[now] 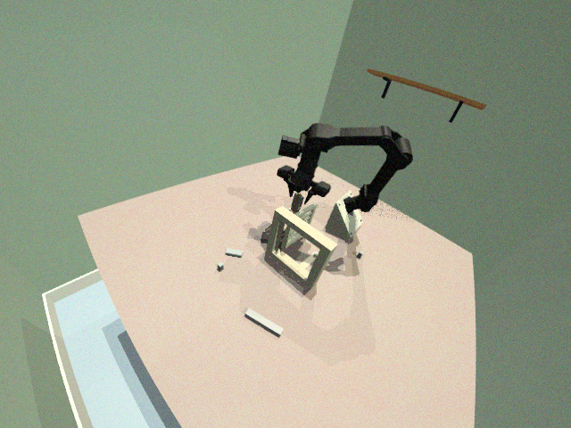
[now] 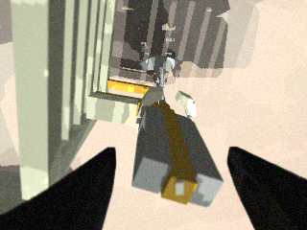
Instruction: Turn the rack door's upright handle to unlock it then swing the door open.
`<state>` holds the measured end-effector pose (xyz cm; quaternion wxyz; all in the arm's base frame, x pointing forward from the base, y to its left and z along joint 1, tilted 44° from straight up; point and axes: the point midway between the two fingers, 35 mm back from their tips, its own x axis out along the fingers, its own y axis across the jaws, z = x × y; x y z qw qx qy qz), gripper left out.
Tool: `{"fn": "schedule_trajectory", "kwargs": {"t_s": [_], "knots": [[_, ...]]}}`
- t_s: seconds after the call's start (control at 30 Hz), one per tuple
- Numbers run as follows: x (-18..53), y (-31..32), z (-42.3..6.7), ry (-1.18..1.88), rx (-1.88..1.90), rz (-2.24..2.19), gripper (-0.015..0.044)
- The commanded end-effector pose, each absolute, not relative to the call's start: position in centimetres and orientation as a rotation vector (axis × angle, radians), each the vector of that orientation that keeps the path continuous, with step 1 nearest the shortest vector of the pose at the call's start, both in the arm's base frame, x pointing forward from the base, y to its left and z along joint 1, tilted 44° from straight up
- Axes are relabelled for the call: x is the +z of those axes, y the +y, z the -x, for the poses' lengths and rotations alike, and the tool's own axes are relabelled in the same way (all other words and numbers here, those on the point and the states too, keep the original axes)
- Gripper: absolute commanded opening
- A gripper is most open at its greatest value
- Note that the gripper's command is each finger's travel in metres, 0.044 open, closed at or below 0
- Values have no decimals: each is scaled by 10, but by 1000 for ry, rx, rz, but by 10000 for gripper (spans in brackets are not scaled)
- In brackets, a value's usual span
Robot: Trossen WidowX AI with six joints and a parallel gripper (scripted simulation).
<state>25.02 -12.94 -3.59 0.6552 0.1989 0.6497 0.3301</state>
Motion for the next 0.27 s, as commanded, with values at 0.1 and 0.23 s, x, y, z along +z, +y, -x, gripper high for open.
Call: {"fn": "schedule_trajectory", "kwargs": {"t_s": [0.1, 0.23], "knots": [[-28, -139, -252, 1471, 744, -441, 285], [-24, -143, -252, 1471, 744, -441, 285]]}}
